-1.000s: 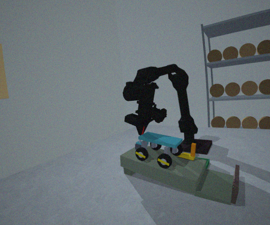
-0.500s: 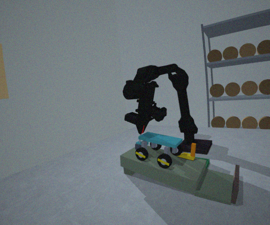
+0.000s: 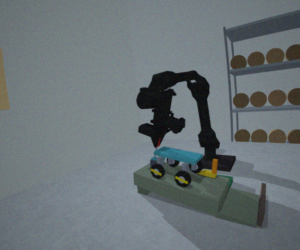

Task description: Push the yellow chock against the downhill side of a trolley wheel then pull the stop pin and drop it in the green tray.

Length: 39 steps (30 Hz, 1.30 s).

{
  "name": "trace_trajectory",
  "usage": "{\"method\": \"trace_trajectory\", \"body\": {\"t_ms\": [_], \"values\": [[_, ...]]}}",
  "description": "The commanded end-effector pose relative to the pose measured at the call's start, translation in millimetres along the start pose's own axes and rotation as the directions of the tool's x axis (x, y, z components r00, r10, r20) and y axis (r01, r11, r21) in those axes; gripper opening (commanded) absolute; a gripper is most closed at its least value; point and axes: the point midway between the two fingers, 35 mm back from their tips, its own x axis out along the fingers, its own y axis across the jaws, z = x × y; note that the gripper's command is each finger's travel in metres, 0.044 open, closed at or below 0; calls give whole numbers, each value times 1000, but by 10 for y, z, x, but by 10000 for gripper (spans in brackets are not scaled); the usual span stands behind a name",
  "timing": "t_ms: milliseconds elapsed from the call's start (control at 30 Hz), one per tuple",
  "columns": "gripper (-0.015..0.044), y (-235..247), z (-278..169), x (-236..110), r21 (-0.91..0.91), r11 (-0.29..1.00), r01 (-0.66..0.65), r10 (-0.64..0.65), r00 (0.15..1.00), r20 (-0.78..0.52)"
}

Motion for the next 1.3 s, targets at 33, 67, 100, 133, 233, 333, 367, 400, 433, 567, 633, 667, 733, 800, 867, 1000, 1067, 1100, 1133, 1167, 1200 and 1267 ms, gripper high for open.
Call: {"method": "trace_trajectory", "body": {"t_ms": [33, 67, 100, 133, 233, 333, 367, 400, 433, 567, 633, 667, 733, 800, 867, 1000, 1067, 1100, 1133, 1167, 1200, 1267], "values": [[0, -13, -26, -50, 9, 1000, 11, -11, 1000, -6], [0, -13, -28, -53, 9, 1000, 11, -11, 1000, -6], [0, -14, -30, -56, 9, 1000, 11, -11, 1000, -6], [0, -14, -31, -59, 9, 1000, 11, -11, 1000, -6], [0, -16, -37, -69, 9, 1000, 11, -11, 1000, -6], [0, -20, -42, -80, 9, 1000, 11, -11, 1000, -6], [0, -21, -44, -83, 9, 1000, 11, -11, 1000, -6], [0, -23, -46, -86, 9, 1000, 11, -11, 1000, -6], [0, -21, -52, -83, 9, 1000, 11, -11, 1000, -7], [0, -9, -139, -51, 9, 1000, 11, -11, 1000, -7], [0, -8, -157, -48, 9, 1000, 11, -11, 1000, -7], [0, -8, -174, -46, 9, 1000, 11, -11, 1000, -8], [0, -6, -210, -41, 9, 1000, 11, -11, 1000, -8], [0, -6, -241, -37, 9, 1000, 11, -11, 1000, -8], [0, -7, -271, -35, 9, 1000, 11, -11, 1000, -8], [0, -16, -326, -38, 9, 1000, 11, -11, 1000, -9], [0, -15, -335, -40, 9, 1000, 11, -11, 1000, -9], [0, 1, -333, -38, 9, 1000, 11, -11, 1000, -9], [0, 23, -332, -36, 9, 1000, 11, -11, 1000, -9], [0, 54, -330, -33, 9, 1000, 10, -10, 1000, -9], [0, 88, -330, -29, 9, 1000, 10, -10, 1000, -9], [0, 155, -330, -19, 9, 1000, 10, -10, 1000, -9]]}}
